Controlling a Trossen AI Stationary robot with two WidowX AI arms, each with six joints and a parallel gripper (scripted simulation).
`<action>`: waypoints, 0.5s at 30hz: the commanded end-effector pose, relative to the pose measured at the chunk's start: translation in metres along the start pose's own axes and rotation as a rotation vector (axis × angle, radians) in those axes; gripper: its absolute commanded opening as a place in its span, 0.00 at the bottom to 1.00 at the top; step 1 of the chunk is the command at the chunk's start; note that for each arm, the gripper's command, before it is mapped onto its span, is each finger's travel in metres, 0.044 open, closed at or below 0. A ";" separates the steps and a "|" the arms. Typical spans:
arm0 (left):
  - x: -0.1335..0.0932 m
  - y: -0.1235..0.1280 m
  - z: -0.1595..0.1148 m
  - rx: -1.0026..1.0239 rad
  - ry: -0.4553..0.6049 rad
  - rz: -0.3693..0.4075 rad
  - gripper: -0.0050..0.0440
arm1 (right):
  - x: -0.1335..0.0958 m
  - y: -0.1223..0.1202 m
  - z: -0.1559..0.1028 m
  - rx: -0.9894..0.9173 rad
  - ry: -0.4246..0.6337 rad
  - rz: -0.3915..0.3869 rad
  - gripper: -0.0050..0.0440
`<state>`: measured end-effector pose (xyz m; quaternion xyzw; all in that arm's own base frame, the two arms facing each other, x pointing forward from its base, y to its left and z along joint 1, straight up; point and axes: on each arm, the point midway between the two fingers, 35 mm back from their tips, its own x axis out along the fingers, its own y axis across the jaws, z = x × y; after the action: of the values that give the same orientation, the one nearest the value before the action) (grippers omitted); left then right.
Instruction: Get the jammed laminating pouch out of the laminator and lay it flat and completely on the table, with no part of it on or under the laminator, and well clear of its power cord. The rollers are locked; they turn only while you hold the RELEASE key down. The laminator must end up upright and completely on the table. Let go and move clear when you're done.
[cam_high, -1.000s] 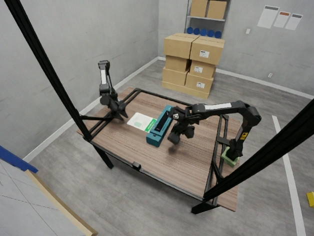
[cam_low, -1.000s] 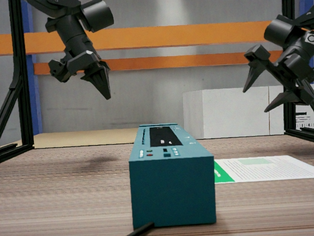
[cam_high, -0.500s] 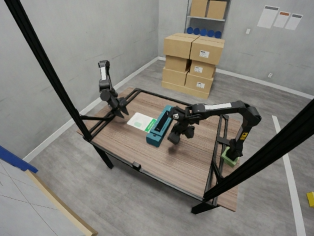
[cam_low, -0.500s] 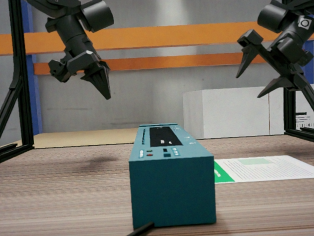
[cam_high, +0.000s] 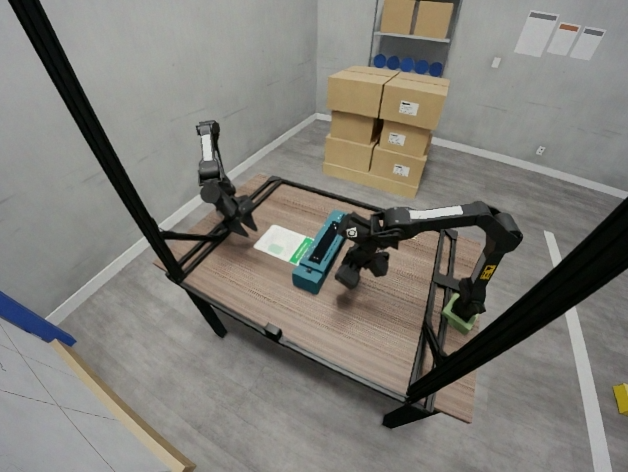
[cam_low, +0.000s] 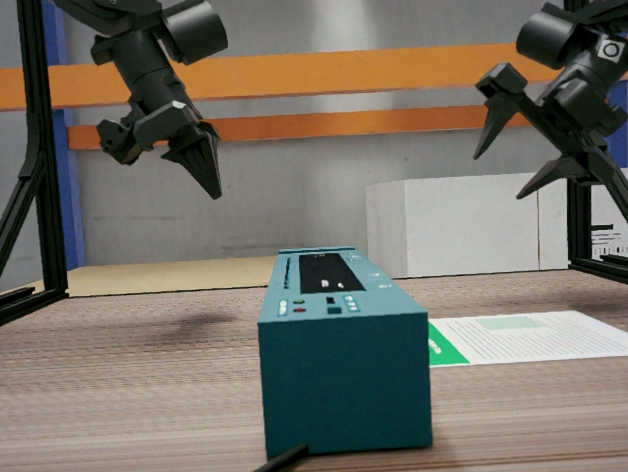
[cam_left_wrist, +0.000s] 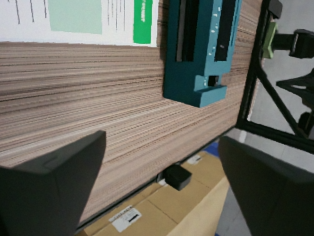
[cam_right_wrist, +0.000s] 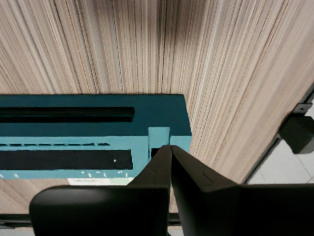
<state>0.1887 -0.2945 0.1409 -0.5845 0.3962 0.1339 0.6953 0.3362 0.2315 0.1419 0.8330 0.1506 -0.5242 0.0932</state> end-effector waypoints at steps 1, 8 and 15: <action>-0.003 -0.001 0.000 -0.008 0.006 -0.007 0.80 | -0.008 0.000 -0.006 0.003 0.026 -0.007 0.00; -0.005 -0.006 -0.001 -0.012 0.012 -0.015 0.80 | -0.008 0.000 -0.006 0.003 0.026 -0.007 0.00; -0.005 -0.006 -0.001 -0.012 0.012 -0.015 0.80 | -0.008 0.000 -0.006 0.003 0.026 -0.007 0.00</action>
<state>0.1887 -0.2945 0.1409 -0.5845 0.3962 0.1339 0.6953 0.3362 0.2315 0.1419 0.8330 0.1506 -0.5242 0.0932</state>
